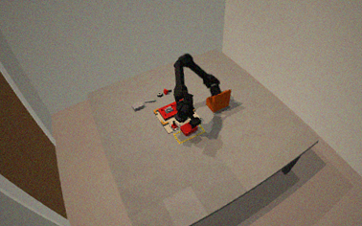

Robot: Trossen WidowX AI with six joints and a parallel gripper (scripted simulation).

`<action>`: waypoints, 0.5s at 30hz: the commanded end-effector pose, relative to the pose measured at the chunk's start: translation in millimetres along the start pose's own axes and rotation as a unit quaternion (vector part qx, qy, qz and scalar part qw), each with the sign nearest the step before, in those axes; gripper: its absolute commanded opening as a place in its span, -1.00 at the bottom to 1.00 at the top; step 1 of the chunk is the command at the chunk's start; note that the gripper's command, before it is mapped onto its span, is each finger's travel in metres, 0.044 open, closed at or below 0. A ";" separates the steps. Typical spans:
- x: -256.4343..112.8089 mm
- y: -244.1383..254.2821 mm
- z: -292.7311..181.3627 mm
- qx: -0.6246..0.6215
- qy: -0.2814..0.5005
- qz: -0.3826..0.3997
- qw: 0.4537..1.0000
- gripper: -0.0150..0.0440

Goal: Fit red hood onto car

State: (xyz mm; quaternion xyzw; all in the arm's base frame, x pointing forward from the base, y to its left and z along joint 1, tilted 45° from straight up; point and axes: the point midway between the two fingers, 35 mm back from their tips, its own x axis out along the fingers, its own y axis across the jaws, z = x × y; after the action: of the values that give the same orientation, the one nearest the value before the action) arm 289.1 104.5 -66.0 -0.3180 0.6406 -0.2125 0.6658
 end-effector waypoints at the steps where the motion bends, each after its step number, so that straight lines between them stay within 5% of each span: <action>1: 6.3 -1.9 -2.4 -0.004 0.004 -0.004 1.000 1.00; 15: 18.2 -2.1 -2.4 -0.004 0.004 -0.004 1.000 1.00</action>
State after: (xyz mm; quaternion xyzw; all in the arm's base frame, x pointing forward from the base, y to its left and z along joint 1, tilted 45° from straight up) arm 290.3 95.5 -75.2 -0.3183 0.6404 -0.2128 0.6658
